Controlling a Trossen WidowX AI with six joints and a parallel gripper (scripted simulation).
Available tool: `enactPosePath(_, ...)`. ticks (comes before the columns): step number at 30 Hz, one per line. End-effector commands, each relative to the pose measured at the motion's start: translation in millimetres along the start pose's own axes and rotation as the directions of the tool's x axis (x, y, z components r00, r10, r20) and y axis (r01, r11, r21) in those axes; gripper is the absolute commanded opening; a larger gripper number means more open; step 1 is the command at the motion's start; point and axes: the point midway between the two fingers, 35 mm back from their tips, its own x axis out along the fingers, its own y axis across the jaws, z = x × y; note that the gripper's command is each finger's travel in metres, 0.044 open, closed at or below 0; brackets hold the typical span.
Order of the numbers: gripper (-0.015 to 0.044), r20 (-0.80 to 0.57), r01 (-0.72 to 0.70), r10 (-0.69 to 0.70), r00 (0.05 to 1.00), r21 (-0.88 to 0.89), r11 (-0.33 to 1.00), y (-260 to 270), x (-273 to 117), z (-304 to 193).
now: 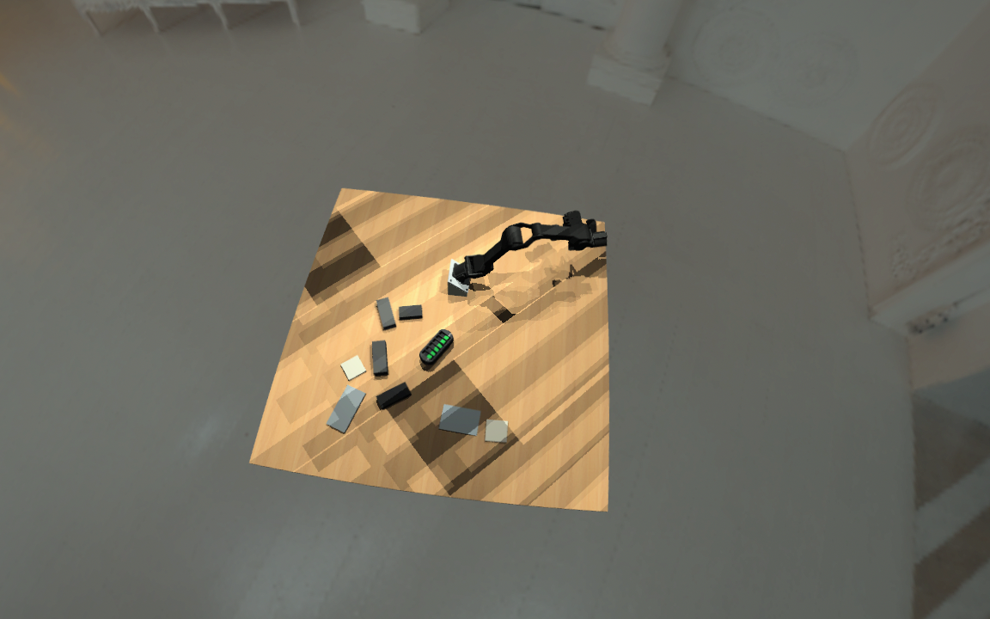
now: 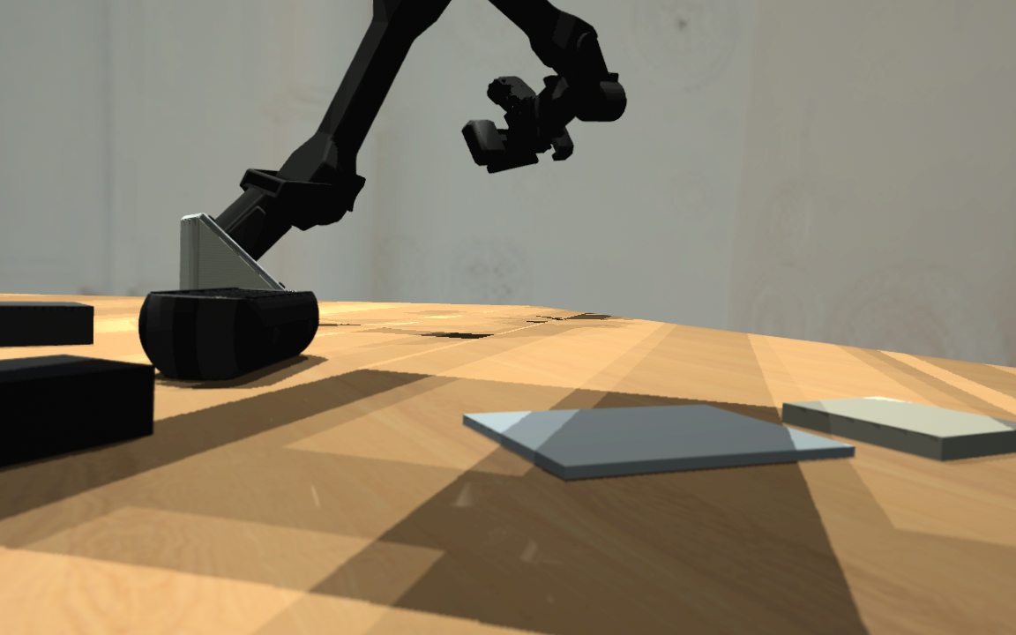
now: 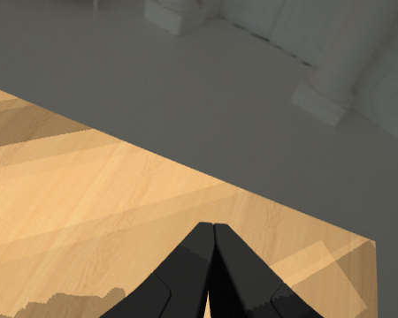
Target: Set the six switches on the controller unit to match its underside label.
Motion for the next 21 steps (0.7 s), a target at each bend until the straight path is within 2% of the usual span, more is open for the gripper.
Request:
enactPosePath(1, 0.0000, -0.103, 0.027, -0.014, 0.995, 0.127, 0.992, -1, -5, -40)
enactPosePath(11, 0.0000, -0.351, 0.186, -0.024, 0.936, 0.435, 0.881, 13, -40, -143)
enactPosePath(21, 0.0000, -0.550, 0.421, 0.002, 0.835, 0.641, 0.641, 49, -100, -227)
